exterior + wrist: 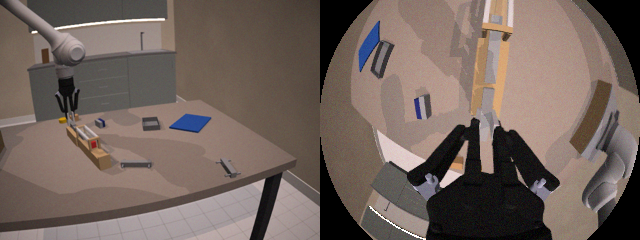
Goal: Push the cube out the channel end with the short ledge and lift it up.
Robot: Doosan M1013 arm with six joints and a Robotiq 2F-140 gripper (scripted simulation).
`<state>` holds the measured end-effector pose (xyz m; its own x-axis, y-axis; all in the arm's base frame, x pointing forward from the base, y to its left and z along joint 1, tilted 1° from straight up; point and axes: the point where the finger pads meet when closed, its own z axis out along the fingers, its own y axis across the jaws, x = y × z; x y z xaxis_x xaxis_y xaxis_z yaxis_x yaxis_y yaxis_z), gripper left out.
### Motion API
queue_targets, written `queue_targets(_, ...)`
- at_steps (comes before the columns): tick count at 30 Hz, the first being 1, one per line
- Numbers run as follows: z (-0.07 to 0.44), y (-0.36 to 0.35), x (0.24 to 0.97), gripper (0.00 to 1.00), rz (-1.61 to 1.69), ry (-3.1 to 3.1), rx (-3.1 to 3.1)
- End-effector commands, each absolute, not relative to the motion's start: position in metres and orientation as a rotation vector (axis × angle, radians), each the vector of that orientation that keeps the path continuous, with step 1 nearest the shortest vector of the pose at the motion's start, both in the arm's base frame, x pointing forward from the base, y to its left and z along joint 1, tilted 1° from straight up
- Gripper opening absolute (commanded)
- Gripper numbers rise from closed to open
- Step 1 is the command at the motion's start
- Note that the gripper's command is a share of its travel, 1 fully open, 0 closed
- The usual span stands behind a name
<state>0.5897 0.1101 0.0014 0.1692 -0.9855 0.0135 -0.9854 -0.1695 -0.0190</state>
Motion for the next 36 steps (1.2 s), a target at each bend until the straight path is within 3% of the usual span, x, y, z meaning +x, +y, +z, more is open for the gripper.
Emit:
queue_targets(1,0.002,0.109,0.590,0.00,-0.035,2.021,-2.398)
queue_targets(36,0.002,0.050,0.600,0.00,-0.035,2.021,-2.398)
